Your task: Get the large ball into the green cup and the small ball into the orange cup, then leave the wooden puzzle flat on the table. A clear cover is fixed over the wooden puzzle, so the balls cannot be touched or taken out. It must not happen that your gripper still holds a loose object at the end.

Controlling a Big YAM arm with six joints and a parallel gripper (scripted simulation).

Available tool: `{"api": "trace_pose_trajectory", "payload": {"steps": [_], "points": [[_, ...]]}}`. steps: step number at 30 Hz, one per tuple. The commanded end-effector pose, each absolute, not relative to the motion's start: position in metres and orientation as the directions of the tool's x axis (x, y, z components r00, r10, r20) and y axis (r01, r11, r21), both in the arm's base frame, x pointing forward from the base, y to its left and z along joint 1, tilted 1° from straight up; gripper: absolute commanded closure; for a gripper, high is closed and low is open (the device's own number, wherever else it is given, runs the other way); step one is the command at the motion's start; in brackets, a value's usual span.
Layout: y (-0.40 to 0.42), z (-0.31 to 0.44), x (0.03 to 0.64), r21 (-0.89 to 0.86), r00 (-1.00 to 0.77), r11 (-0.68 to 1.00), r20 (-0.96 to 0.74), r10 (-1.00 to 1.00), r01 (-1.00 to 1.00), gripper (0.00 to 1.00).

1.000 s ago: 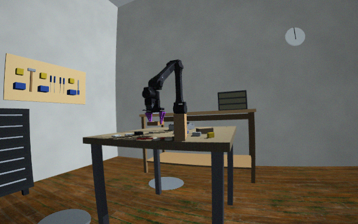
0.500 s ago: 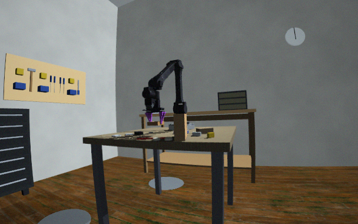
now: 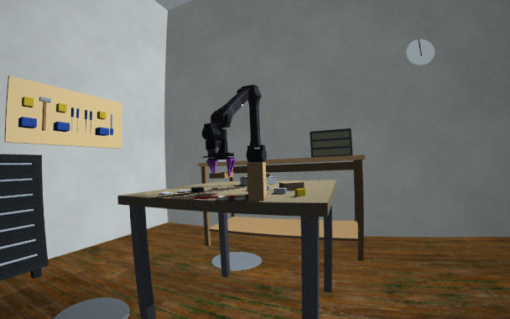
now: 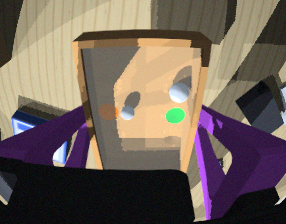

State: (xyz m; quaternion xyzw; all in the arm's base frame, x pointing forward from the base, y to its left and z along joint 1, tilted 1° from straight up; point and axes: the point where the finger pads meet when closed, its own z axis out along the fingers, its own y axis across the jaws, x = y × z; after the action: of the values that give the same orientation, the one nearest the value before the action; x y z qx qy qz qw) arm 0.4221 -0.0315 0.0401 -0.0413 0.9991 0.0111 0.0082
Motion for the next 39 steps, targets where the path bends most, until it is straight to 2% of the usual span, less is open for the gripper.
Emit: {"api": "trace_pose_trajectory", "payload": {"steps": [1,39], "points": [[-0.031,0.056,0.447,0.008,-0.995,0.996,-0.058,-0.086,-0.086,0.31],[-0.037,0.056,0.447,0.016,-0.995,0.997,-0.059,-0.081,-0.082,0.31]]}}
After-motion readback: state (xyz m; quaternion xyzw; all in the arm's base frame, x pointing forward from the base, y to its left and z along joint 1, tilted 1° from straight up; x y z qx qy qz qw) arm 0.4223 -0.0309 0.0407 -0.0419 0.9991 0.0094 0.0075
